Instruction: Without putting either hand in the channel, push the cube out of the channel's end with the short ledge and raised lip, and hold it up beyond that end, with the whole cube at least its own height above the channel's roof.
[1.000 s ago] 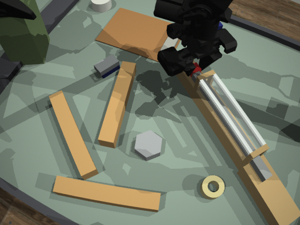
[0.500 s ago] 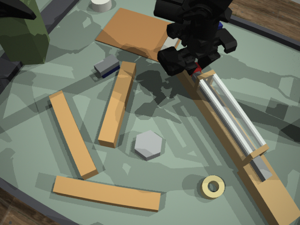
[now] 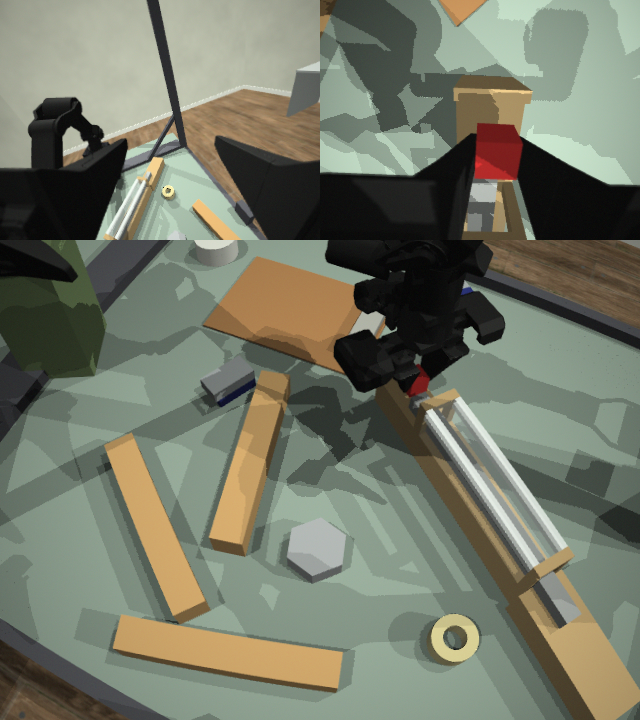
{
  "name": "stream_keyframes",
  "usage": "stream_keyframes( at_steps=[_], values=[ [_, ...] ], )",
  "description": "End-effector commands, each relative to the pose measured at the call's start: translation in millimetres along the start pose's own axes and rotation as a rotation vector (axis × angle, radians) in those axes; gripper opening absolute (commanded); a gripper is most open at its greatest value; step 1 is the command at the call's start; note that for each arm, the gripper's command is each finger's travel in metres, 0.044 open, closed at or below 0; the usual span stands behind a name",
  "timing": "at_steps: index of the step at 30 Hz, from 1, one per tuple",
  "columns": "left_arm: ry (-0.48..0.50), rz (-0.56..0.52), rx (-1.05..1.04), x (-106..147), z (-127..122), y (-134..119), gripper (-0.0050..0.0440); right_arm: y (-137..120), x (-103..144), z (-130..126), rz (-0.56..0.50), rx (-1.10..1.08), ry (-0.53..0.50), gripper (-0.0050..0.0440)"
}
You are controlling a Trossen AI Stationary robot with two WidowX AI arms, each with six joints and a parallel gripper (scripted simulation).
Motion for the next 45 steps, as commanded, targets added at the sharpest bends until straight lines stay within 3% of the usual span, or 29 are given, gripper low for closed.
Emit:
stream_keyframes(
  at_steps=[1, 7, 15, 26, 45],
  values=[
    [0.001, -0.018, -0.003, 1, 0, 5, 0.04, 12, 21, 8, -0.039, 0.016, 0.028, 0.0],
    [0.001, -0.018, -0.003, 1, 0, 5, 0.04, 9, 19, 7, -0.036, 0.015, 0.026, 0.0],
    [0.001, -0.018, -0.003, 1, 0, 5, 0.04, 8, 34, 8, -0.043, 0.017, 0.031, 0.0],
    [0.001, -0.018, -0.003, 1, 0, 5, 0.04, -12, 106, 2, -0.03, 0.016, 0.024, 0.0],
    [0.001, -0.018, -0.003, 1, 0, 5, 0.04, -8, 96, 5, -0.039, 0.018, 0.028, 0.0]
  ],
)
Point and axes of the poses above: on each arm, the point midway between the two fingers, 35 mm back from their tips, its own x axis back along the fingers, its own z axis across the jaws, y = z × x, the point moved 9 cm from there along x, back along the fingers, and after that the axes turned 2 degrees about x, right-handed, at the moved point
